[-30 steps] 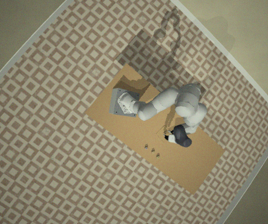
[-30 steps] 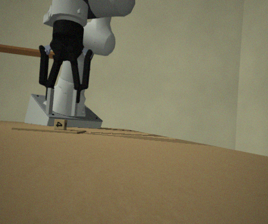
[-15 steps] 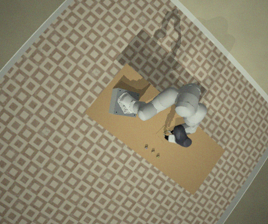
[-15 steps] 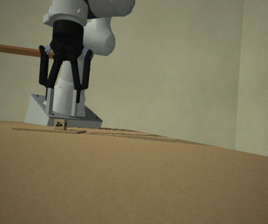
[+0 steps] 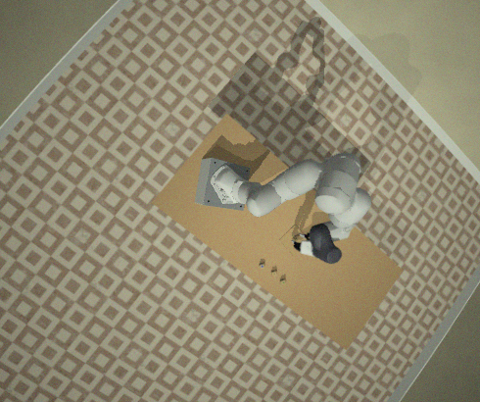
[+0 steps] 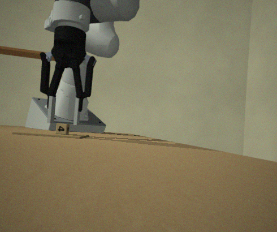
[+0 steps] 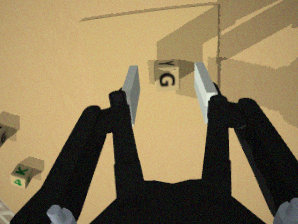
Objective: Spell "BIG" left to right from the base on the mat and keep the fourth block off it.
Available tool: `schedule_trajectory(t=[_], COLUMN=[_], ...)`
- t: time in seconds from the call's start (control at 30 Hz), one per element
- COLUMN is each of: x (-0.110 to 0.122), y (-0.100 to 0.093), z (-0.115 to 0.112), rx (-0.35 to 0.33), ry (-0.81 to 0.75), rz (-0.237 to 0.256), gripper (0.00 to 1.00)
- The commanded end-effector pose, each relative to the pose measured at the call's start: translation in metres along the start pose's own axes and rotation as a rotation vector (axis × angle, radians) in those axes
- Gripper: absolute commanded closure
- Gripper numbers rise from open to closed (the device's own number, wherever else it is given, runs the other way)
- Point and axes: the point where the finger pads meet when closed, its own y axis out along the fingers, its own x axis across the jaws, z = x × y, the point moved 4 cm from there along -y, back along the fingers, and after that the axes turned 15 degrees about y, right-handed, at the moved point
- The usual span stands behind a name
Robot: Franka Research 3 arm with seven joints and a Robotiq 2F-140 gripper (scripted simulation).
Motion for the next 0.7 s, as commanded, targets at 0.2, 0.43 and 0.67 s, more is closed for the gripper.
schedule_trajectory(t=[0.2, 0.43, 0.67], x=[0.002, 0.002, 0.002], y=[0.015, 0.021, 0.021], z=[-0.003, -0.003, -0.003], rx=[-0.01, -0.01, -0.01], ry=[-0.011, -0.011, -0.011], rz=[-0.001, -0.001, -0.001], gripper=[0.63, 0.63, 0.63])
